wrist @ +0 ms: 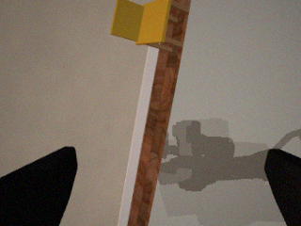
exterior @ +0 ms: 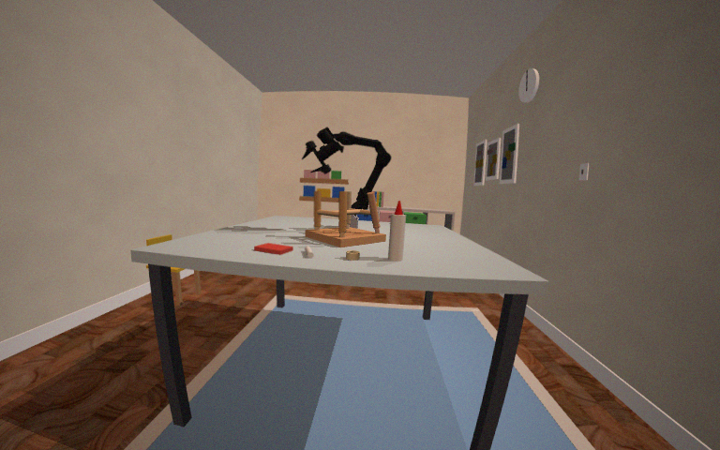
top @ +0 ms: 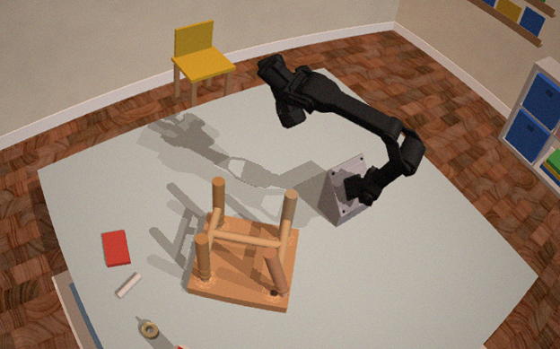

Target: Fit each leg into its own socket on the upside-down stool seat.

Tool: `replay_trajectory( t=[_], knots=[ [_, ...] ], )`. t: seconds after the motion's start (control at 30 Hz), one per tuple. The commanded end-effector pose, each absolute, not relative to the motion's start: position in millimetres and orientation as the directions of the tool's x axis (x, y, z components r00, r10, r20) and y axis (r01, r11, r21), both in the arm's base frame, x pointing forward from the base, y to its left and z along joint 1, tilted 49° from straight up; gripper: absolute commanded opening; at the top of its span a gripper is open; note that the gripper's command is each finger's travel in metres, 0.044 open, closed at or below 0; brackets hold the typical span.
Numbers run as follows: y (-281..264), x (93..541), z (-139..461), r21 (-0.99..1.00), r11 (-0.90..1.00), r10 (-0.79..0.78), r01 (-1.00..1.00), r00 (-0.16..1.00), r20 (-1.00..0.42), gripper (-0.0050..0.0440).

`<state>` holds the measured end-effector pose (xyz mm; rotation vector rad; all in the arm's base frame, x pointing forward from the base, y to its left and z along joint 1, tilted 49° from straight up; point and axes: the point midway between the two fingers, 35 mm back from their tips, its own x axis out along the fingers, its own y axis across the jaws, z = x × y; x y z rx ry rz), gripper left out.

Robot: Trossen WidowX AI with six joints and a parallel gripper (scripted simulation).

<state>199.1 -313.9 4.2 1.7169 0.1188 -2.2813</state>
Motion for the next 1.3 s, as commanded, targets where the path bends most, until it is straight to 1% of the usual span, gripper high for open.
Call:
replay_trajectory(
  t=[0.0,0.53,0.6,1.13,1.17,1.23,1.27],
  knots=[
    [-313.9,199.1,4.2,0.103,-0.957,-0.175,0.273,-0.253,-0.952,0.04],
    [-313.9,199.1,4.2,0.103,-0.957,-0.175,0.273,-0.253,-0.952,0.04],
    [-313.9,199.1,4.3,0.103,-0.957,-0.175,0.273,-0.252,-0.952,0.044],
    [-313.9,199.1,4.3,0.103,-0.957,-0.175,0.273,-0.252,-0.952,0.044],
    [-313.0,200.9,5.2,0.098,-0.952,-0.174,0.291,-0.248,-0.953,0.044],
    [-305.9,215.5,12.5,0.059,-0.9,-0.164,0.433,-0.209,-0.964,0.044],
    [-304.2,218.6,14.2,0.052,-0.885,-0.161,0.462,-0.201,-0.966,0.044]
  ],
)
